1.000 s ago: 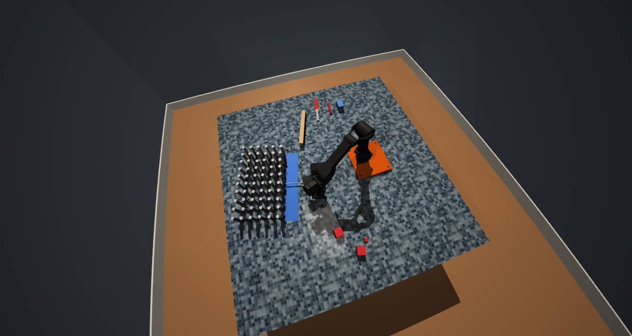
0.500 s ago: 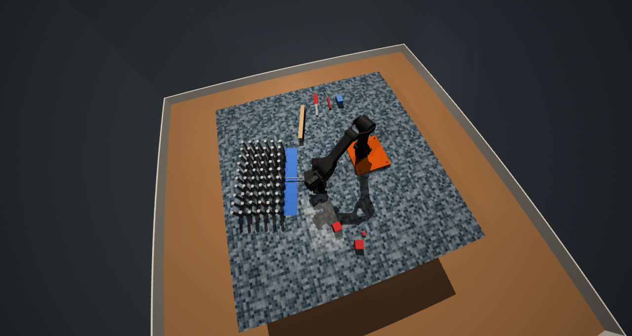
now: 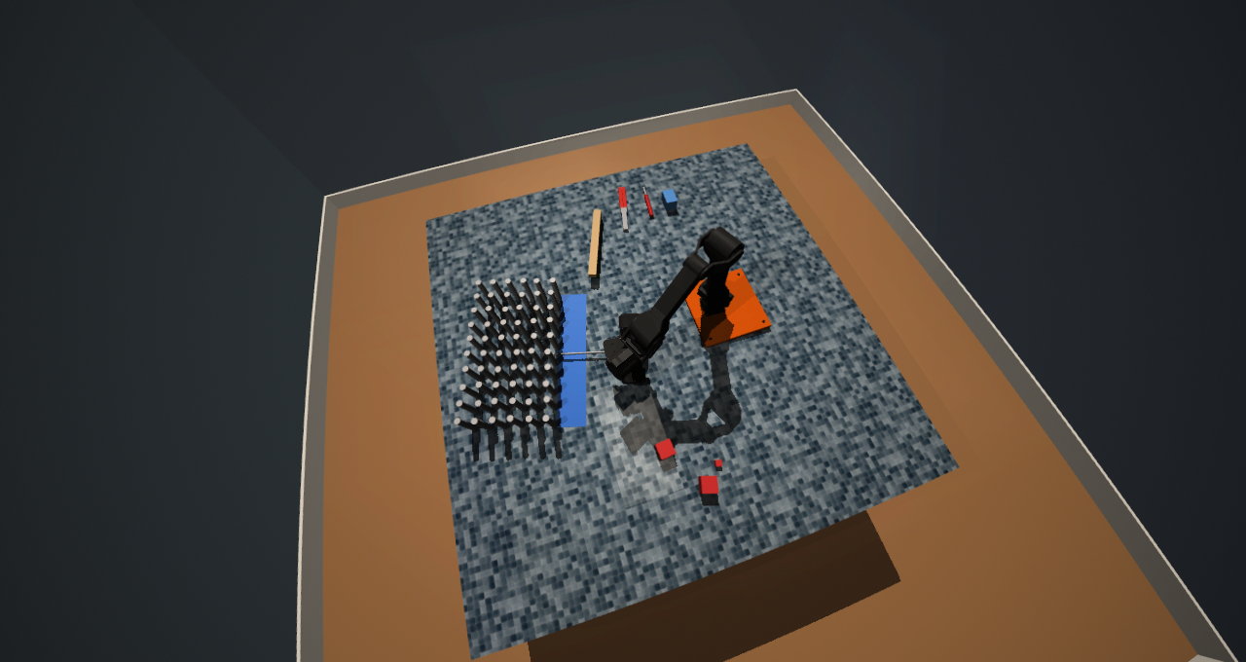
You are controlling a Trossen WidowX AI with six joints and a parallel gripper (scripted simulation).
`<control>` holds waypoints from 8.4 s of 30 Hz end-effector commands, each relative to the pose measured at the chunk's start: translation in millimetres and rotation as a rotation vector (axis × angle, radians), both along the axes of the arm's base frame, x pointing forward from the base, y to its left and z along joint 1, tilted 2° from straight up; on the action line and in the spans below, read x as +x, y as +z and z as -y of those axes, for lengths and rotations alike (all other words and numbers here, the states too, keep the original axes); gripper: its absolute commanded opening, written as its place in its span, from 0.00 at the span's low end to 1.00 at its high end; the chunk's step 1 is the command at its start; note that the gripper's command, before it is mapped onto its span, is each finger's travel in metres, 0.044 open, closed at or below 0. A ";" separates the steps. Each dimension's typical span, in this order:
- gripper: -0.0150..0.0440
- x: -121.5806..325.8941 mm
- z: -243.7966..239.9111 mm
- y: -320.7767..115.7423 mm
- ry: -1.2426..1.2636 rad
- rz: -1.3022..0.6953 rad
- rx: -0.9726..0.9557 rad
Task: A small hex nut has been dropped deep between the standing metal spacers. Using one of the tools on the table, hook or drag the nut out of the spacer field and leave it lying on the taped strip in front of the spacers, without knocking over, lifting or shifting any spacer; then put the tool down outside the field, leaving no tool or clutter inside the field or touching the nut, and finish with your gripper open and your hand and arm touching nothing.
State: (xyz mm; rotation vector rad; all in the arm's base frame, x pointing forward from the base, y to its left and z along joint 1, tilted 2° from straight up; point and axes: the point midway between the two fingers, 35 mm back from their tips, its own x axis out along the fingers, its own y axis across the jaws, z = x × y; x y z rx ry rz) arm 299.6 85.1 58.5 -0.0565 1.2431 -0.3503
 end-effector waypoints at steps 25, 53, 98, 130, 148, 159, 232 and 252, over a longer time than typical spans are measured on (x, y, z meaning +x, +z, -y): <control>0.25 -23.6 -4.2 -2.1 -0.005 0.001 -0.006; 0.25 -31.2 -6.5 7.0 -0.005 0.000 -0.005; 0.25 -65.8 -20.4 97.5 -0.005 -0.002 -0.002; 0.25 -71.3 -65.8 136.9 0.595 -0.203 -0.018; 0.25 -78.1 -112.8 141.7 1.198 -0.318 -0.031; 0.25 -85.1 -141.3 145.2 1.575 -0.348 -0.041; 0.25 -143.7 -267.2 158.5 3.315 0.108 -0.227; 0.25 -141.0 -270.8 145.1 3.315 0.109 -0.227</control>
